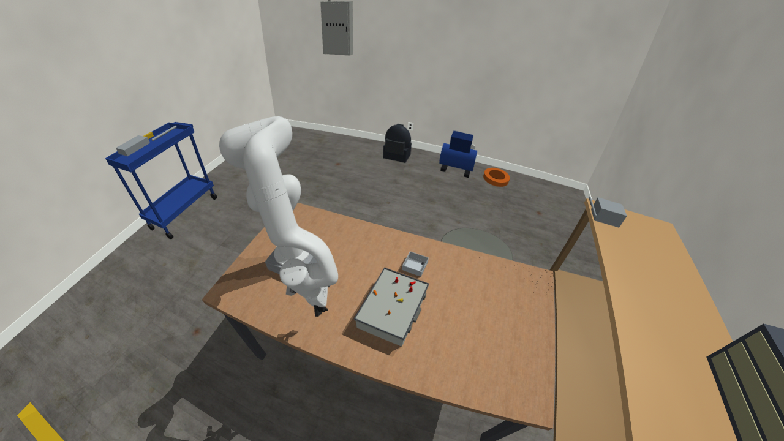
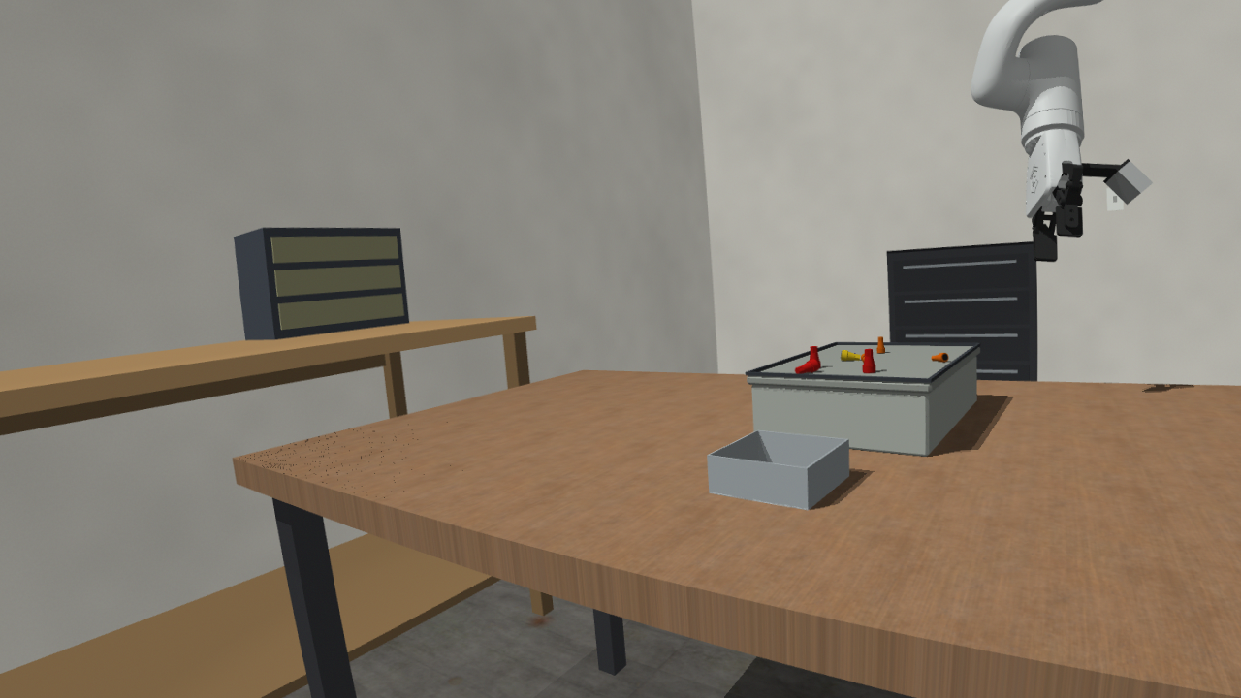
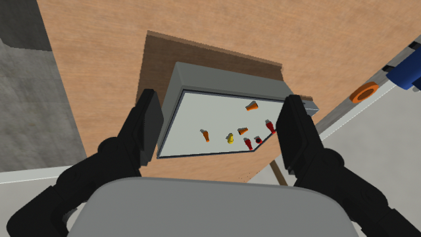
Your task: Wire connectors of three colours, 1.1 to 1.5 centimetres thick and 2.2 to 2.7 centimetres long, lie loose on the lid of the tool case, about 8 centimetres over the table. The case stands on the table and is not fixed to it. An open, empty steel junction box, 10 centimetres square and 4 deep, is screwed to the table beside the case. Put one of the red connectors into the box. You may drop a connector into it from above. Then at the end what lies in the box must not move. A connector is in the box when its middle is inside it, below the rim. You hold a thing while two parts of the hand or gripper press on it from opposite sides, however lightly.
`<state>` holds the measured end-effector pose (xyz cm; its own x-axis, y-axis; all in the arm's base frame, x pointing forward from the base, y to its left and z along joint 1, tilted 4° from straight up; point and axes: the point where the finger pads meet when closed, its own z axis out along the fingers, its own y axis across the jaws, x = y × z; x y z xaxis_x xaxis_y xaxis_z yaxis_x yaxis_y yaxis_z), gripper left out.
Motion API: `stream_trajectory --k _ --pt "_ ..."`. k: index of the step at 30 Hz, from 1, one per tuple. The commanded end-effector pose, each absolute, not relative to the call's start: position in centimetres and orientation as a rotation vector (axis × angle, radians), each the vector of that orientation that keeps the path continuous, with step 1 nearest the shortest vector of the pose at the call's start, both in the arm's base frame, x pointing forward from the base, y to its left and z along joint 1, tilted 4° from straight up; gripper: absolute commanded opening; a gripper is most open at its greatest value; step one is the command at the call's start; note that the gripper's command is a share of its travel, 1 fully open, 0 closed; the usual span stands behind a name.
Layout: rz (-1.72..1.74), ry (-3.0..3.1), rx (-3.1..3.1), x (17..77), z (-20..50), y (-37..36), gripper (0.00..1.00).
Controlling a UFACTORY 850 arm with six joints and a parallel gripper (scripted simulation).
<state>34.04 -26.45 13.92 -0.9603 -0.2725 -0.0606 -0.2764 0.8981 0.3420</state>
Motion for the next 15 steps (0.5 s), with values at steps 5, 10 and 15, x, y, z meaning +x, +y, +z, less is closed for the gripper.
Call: stream_trajectory --k 5,10,15 --pt "0.372 3.012 -0.971 39.4 11.3 -23.7 1.00" --pt "0.293 2.947 -1.207 42.0 10.3 -22.0 1.00" --pt "0.193 2.829 -1.495 45.3 9.0 -19.3 1.00"
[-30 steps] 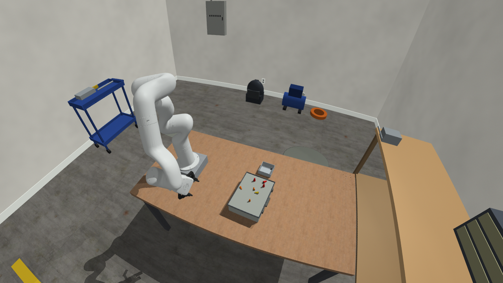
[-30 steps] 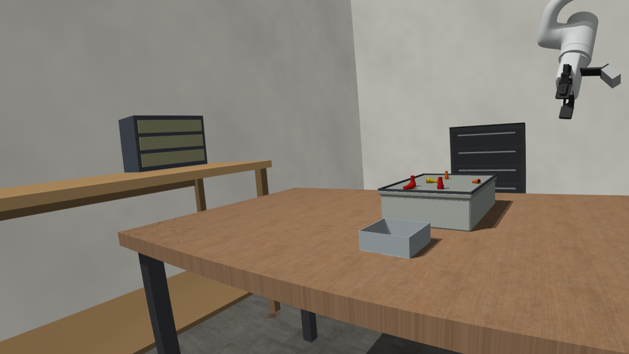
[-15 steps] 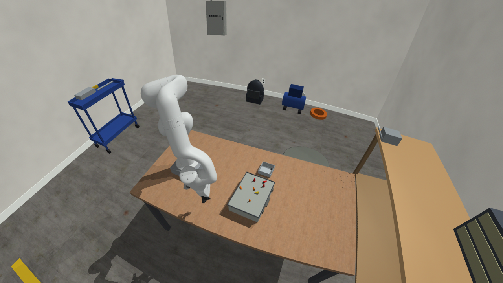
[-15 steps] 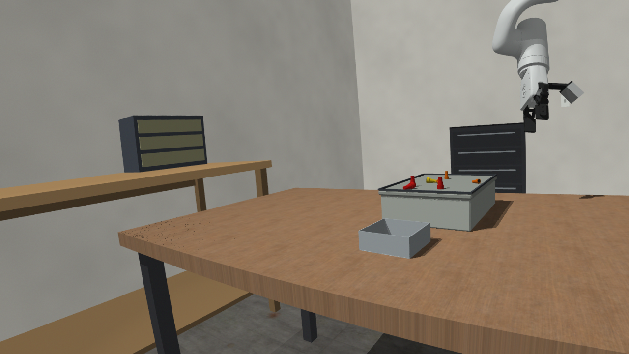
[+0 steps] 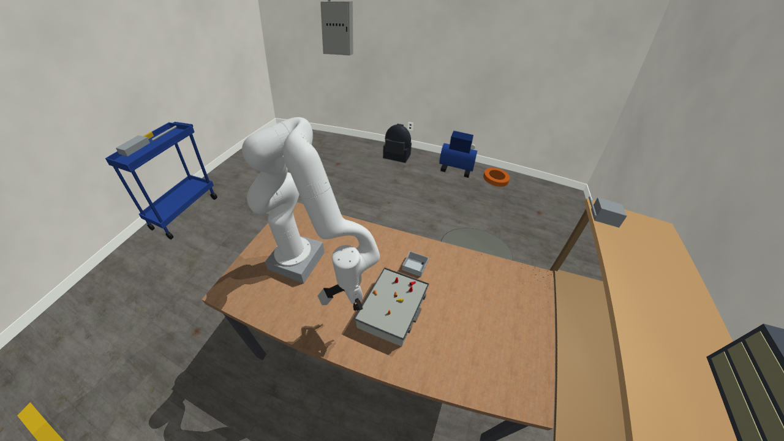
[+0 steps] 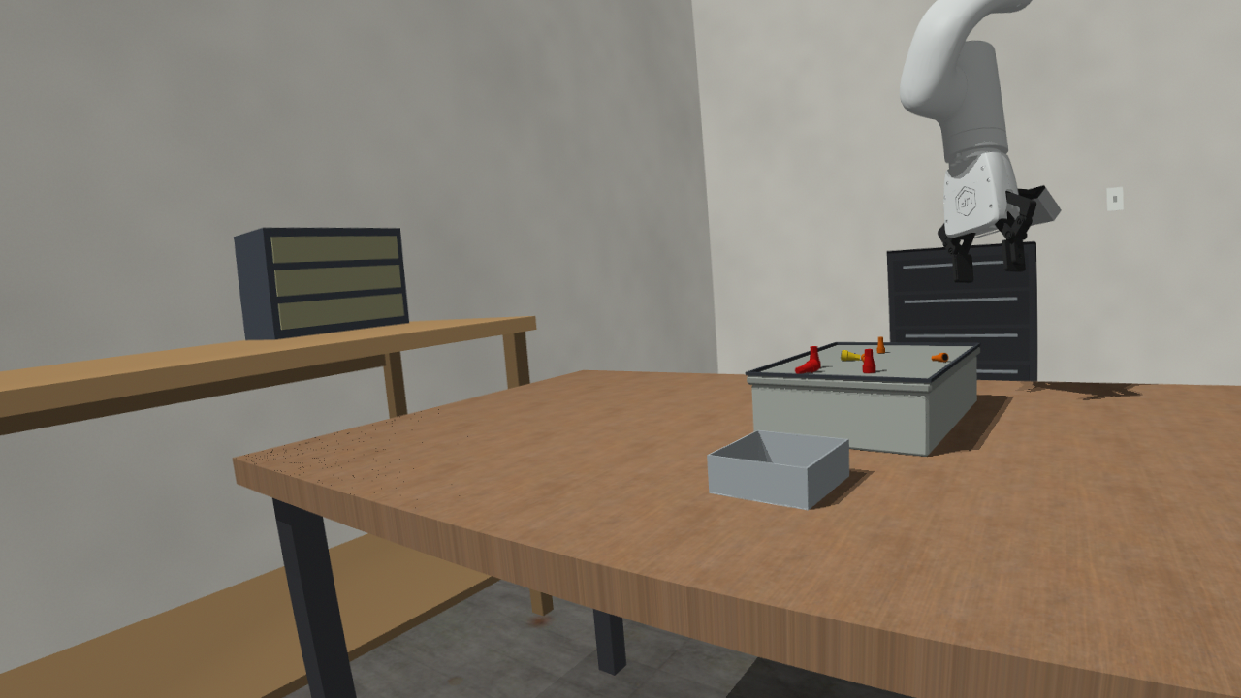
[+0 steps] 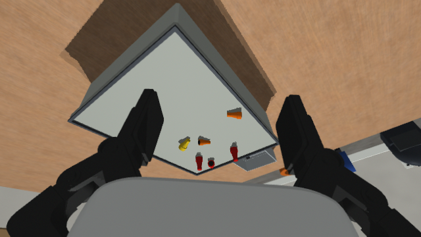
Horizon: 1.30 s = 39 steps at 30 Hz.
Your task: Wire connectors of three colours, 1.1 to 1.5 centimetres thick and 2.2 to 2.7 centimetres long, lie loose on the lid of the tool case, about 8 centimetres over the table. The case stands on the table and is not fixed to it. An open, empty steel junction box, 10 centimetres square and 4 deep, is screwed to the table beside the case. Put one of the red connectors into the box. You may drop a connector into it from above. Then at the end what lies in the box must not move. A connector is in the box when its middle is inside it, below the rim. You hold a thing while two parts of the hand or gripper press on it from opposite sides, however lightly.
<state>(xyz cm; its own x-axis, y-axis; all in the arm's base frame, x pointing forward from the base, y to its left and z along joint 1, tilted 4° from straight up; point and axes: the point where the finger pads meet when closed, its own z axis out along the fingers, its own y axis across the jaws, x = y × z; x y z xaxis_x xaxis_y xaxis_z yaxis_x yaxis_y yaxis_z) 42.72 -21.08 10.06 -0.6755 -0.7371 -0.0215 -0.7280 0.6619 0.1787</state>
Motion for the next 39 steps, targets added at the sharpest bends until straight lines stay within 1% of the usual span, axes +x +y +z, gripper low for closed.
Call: stream_trajectory --k 1,7,16,39 --pt "-0.167 -2.689 1.487 46.0 8.8 -18.7 1.00" --pt "-0.082 -2.548 1.729 49.0 7.7 -15.5 1.00" --pt "-0.036 -2.457 1.865 50.7 7.1 -13.4 1.00" --pt "-0.026 -2.438 1.891 51.0 7.0 -13.0 1.00"
